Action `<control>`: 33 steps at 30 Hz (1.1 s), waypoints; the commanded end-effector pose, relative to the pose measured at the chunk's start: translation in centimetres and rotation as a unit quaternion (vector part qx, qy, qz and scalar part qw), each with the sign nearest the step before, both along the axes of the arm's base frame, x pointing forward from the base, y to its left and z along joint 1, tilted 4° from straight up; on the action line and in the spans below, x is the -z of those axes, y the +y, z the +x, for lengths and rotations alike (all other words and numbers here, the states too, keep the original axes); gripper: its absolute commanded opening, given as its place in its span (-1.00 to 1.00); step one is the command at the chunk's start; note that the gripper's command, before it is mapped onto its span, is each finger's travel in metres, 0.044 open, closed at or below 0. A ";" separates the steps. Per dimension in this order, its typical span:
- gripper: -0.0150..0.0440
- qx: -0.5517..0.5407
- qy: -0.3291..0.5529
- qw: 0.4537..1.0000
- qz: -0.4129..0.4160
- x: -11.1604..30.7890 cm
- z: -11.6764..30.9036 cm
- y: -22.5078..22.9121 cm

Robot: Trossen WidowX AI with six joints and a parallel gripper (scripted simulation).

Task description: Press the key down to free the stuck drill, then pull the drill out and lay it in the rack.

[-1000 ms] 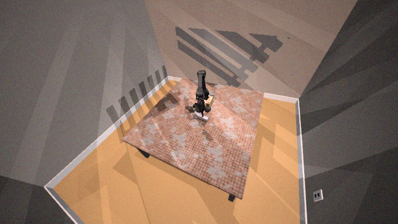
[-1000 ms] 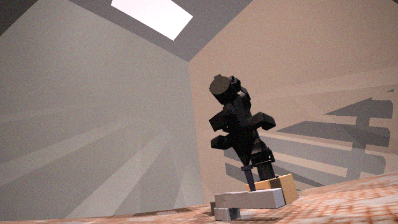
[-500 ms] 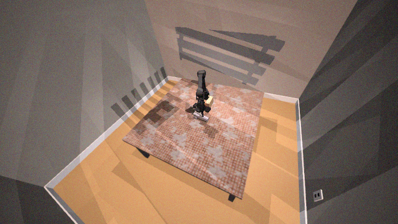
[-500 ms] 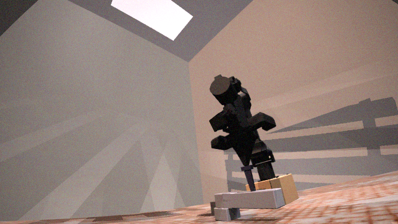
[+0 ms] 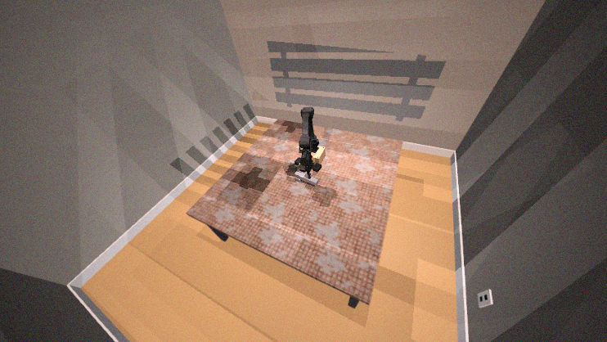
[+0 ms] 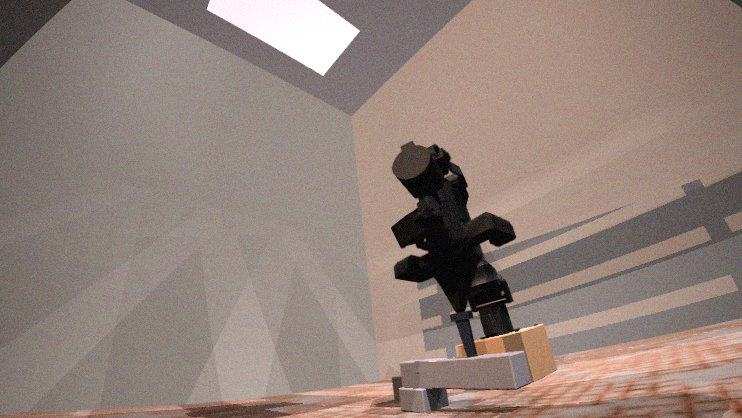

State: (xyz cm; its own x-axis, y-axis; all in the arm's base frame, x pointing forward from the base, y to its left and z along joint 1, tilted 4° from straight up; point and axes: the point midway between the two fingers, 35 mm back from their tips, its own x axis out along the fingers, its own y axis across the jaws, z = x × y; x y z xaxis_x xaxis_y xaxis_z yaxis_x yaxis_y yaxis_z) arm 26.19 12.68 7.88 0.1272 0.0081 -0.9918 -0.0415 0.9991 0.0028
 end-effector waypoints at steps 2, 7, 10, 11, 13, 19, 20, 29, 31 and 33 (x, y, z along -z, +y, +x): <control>-0.49 -0.001 0.022 1.000 -0.005 2.4 -0.4 0.1; -0.49 -0.001 0.022 1.000 -0.005 2.8 -0.4 0.1; -0.49 -0.001 0.022 1.000 -0.005 2.9 -0.4 0.1; -0.40 -0.001 0.022 1.000 -0.005 2.7 -0.3 0.2; -0.22 -0.001 0.022 1.000 -0.005 1.7 -0.1 0.3; 0.31 -0.001 0.022 1.000 -0.005 -4.3 0.1 0.5; 0.40 -0.001 0.022 1.000 -0.005 -4.9 0.1 0.5; 1.00 -0.140 0.012 0.990 -0.019 -3.2 1.4 -2.3; 1.00 -0.209 0.010 0.977 -0.028 -2.5 1.9 -3.7; 1.00 -0.277 0.007 0.960 -0.037 -1.9 2.3 -5.2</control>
State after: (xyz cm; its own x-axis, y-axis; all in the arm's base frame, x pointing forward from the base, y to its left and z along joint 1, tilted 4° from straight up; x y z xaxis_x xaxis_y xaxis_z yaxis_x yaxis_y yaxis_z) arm 27.86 9.92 10.95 0.1061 -0.0037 -0.9943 -0.3545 0.9342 -0.0413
